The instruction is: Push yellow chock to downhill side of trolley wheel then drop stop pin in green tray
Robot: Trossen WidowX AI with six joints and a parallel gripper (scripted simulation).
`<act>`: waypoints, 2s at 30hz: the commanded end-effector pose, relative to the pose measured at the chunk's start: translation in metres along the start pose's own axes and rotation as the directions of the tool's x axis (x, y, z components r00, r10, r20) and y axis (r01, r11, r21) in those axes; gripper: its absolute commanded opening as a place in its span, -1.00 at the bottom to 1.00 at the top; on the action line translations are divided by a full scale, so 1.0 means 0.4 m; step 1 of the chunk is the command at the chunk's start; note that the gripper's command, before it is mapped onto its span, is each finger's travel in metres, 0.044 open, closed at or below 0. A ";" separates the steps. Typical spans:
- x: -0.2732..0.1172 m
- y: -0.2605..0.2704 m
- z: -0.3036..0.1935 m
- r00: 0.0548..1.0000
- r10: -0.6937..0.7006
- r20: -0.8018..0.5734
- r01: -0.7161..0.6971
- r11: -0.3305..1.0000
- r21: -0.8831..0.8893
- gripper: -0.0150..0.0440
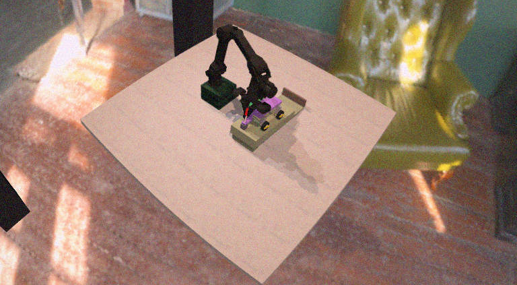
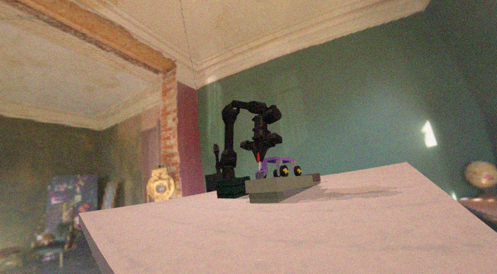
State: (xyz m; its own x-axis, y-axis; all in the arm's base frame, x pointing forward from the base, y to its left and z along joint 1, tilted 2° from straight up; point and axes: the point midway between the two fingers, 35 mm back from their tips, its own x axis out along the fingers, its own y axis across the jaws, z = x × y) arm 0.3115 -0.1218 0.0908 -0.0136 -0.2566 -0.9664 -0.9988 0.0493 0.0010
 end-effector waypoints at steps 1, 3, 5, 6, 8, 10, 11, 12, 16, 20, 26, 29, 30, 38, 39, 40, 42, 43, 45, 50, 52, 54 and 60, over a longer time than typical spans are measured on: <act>-0.013 -0.001 -0.005 1.000 -0.010 -0.006 0.010 1.000 0.006 -0.49; -0.015 -0.001 -0.005 1.000 -0.010 -0.006 0.010 1.000 0.006 -0.49; -0.017 0.000 -0.005 1.000 -0.010 -0.006 0.010 1.000 0.006 -0.49; -0.018 0.000 -0.006 1.000 -0.010 -0.006 0.010 1.000 0.006 -0.49; -0.019 0.000 -0.006 1.000 -0.010 -0.006 0.010 1.000 0.006 -0.49; -0.021 0.000 -0.006 1.000 -0.010 -0.006 0.010 1.000 0.006 -0.49; -0.022 0.000 -0.007 1.000 -0.010 -0.006 0.010 1.000 0.006 -0.49; -0.023 0.000 -0.007 1.000 -0.010 -0.006 0.010 1.000 0.006 -0.49; -0.026 0.000 -0.008 1.000 -0.010 -0.006 0.010 1.000 0.006 -0.49; -0.029 0.000 -0.009 1.000 -0.010 -0.006 0.010 1.000 0.006 -0.49; -0.033 0.001 -0.010 1.000 -0.010 -0.006 0.010 1.000 0.006 -0.49; -0.035 0.001 -0.011 1.000 -0.010 -0.006 0.010 1.000 0.006 -0.49; -0.036 0.000 -0.011 1.000 -0.010 -0.006 0.010 1.000 0.006 -0.49; -0.041 0.000 -0.013 1.000 -0.010 -0.006 0.010 1.000 0.006 -0.49; -0.042 0.000 -0.014 1.000 -0.010 -0.006 0.010 1.000 0.006 -0.49; -0.042 -0.001 -0.014 1.000 -0.010 -0.006 0.010 1.000 0.006 -0.49; -0.044 -0.001 -0.015 1.000 -0.010 -0.006 0.010 1.000 0.006 -0.49; -0.044 -0.001 -0.015 1.000 -0.010 -0.006 0.010 1.000 0.006 -0.49; -0.045 -0.002 -0.016 1.000 -0.010 -0.006 0.010 1.000 0.006 -0.49; -0.048 -0.003 -0.017 1.000 -0.010 -0.006 0.010 1.000 0.006 -0.49; -0.049 -0.003 -0.018 1.000 -0.010 -0.007 0.010 1.000 0.006 -0.49; -0.051 -0.004 -0.019 1.000 -0.010 -0.007 0.010 1.000 0.006 -0.49; -0.042 -0.001 -0.042 1.000 -0.010 -0.008 0.010 1.000 0.006 -0.49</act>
State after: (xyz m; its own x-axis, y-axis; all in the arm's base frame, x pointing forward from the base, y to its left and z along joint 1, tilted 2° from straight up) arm 0.3109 -0.1267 0.1092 -0.0112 -0.2584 -0.9660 -0.9987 0.0506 -0.0019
